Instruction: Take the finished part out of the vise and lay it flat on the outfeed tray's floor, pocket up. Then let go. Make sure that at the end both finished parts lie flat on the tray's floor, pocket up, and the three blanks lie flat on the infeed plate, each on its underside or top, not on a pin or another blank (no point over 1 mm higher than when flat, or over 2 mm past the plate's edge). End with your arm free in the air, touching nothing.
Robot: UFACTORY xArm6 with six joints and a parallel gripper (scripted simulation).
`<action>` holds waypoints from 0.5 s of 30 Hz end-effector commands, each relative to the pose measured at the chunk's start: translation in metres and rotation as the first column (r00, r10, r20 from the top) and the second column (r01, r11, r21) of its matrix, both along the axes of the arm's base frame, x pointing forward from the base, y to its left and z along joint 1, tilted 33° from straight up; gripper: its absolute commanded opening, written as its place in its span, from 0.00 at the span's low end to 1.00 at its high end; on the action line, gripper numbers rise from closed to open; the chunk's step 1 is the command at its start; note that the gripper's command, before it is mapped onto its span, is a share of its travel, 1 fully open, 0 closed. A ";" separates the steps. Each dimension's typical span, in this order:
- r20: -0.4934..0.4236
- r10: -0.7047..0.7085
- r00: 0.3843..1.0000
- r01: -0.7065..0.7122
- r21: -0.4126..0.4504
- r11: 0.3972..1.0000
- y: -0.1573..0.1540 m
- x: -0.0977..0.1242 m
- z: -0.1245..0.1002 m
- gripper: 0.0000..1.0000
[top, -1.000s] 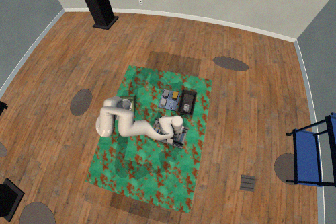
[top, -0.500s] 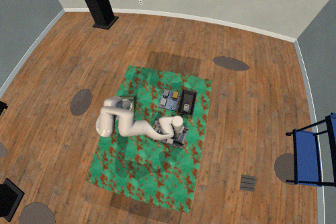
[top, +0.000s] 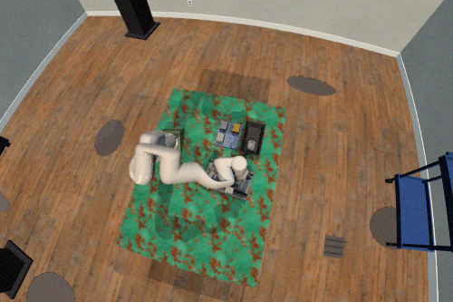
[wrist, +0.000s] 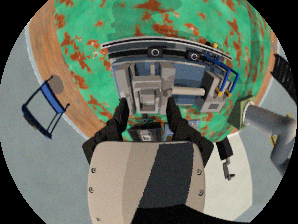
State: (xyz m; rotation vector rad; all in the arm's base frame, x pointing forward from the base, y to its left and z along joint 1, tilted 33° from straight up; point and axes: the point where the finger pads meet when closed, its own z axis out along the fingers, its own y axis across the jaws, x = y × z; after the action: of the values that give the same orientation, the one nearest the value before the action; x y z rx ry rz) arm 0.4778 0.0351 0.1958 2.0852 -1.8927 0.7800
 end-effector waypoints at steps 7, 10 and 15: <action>0.004 0.001 1.000 -0.001 0.001 1.000 0.001 0.001 0.001 0.69; 0.004 0.001 1.000 -0.001 0.001 1.000 0.000 0.001 0.001 0.69; 0.004 0.001 1.000 -0.001 0.001 1.000 0.000 0.001 0.000 0.69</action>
State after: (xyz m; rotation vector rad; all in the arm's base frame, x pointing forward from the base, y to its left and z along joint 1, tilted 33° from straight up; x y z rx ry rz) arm 0.4780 0.0345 0.1949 2.0852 -1.8927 0.7799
